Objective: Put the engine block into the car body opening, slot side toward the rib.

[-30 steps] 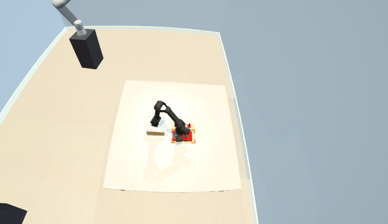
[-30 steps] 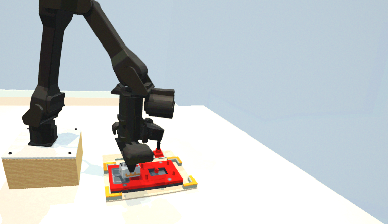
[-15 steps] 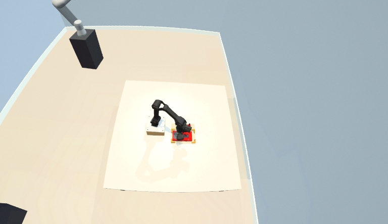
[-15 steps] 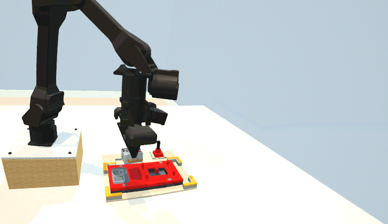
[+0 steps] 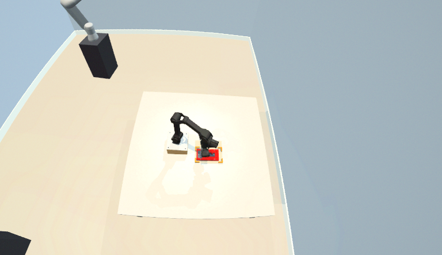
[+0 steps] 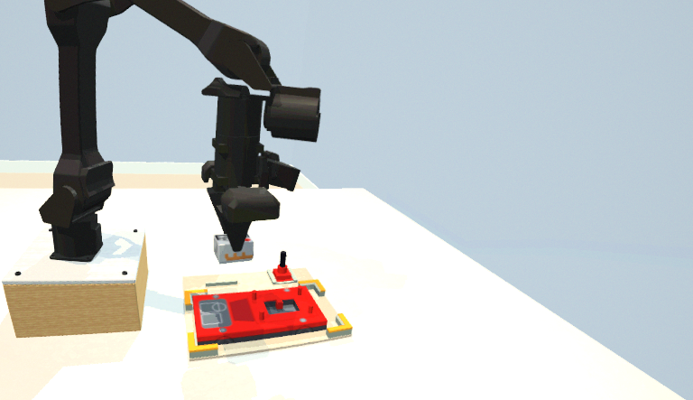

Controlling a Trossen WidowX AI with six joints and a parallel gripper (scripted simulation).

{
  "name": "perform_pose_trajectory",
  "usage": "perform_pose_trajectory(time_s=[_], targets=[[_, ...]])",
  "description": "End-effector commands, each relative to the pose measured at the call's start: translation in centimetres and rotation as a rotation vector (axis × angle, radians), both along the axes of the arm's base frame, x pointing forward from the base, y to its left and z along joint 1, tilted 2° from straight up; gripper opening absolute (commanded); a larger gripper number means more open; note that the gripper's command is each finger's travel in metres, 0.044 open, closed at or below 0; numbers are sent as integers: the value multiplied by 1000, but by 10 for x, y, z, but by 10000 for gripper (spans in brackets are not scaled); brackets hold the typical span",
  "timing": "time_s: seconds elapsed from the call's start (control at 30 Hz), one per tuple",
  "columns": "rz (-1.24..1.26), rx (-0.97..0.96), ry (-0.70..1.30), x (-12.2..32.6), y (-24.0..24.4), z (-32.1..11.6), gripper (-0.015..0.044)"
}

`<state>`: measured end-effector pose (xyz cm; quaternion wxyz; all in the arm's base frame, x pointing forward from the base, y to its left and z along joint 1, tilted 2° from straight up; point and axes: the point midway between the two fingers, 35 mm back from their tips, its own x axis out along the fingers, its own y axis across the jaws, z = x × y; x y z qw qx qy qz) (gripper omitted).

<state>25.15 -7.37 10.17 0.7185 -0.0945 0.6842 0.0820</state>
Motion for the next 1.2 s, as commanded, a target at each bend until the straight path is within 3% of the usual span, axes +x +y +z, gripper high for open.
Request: perform_pose_trajectory(time_s=[0.0,0.23,1.17], targets=[[-3,-3,1,-3,1,11,0],[-7,-3,1,-2,2,16,0],[-61,3,0,58,18,-45,0]])
